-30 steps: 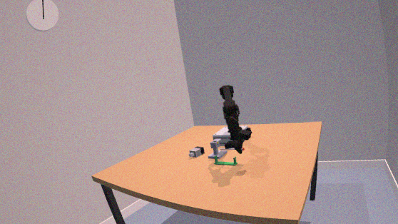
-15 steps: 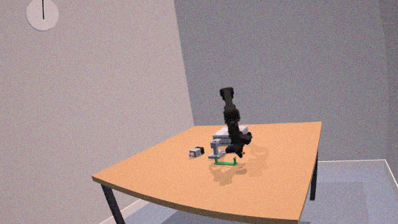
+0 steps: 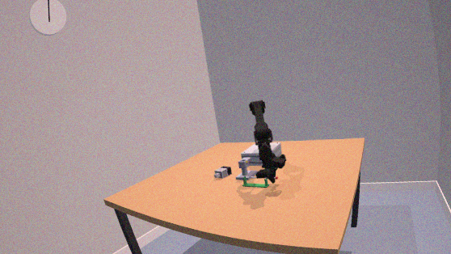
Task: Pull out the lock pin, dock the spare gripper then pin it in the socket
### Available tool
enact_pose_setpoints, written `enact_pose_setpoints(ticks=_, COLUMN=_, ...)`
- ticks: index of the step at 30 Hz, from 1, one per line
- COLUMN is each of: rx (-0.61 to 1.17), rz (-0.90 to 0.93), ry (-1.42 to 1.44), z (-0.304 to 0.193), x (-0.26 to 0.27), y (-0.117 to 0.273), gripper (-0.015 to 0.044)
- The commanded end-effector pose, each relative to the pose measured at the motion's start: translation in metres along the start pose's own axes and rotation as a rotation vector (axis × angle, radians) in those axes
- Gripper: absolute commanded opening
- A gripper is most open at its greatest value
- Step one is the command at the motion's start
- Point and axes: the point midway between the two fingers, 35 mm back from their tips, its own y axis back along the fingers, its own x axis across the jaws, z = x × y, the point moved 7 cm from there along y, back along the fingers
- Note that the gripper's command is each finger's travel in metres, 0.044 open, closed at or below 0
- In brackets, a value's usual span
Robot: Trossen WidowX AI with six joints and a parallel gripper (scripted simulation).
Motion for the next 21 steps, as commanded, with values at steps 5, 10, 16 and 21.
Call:
enact_pose_setpoints(ticks=5, rx=-0.002, rz=-0.003, ry=0.006, z=0.0, x=-0.001, y=-0.001, gripper=0.0)
enact_pose_setpoints(ticks=10, rx=-0.001, rz=-0.002, ry=0.0, z=0.0, x=0.0, y=-0.001, gripper=0.0131)
enact_pose_setpoints(ticks=16, rx=-0.001, rz=-0.002, ry=0.0, z=0.0, x=0.0, y=-0.001, gripper=0.02)
enact_pose_setpoints(ticks=21, rx=-0.001, rz=-0.001, ry=0.0, z=0.001, x=0.001, y=0.011, gripper=0.02)
